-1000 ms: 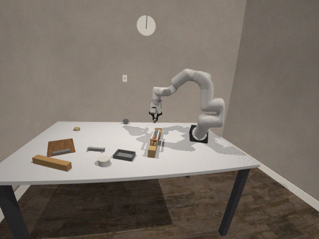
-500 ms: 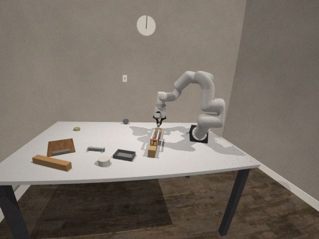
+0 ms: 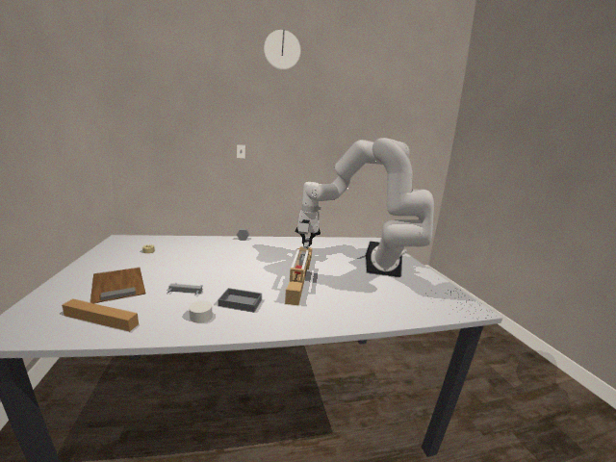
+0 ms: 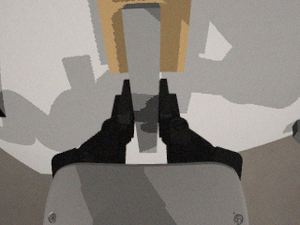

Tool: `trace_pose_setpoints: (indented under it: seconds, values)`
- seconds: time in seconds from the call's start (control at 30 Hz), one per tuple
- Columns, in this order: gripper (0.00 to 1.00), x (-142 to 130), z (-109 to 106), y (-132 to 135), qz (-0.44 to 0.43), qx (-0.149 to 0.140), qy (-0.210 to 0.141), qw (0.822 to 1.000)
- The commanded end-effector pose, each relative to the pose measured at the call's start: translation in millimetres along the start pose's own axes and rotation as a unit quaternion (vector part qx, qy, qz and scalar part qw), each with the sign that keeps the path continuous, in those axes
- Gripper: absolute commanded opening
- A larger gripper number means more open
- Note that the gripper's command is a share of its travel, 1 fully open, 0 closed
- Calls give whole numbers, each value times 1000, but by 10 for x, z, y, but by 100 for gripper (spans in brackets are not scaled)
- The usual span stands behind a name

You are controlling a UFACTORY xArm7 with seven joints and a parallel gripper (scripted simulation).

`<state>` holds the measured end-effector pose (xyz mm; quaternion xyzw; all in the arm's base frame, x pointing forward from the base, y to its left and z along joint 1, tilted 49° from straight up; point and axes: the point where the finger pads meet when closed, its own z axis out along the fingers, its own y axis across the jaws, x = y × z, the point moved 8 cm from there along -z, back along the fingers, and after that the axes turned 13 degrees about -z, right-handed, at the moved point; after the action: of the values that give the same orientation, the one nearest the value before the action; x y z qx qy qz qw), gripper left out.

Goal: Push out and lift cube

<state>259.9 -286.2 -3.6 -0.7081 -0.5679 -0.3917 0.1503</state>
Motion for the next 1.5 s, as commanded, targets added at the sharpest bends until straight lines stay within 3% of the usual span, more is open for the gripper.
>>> trace_pose_setpoints:
  seconds: [0.0, 0.8, 1.47]
  values:
    - [0, -14, -3, 6, 0, -1, -2, 1000]
    - [0, 41, -2, 18, 0, -1, -2, 1000]
    - [0, 417, -1, 107, 0, -1, -2, 1000]
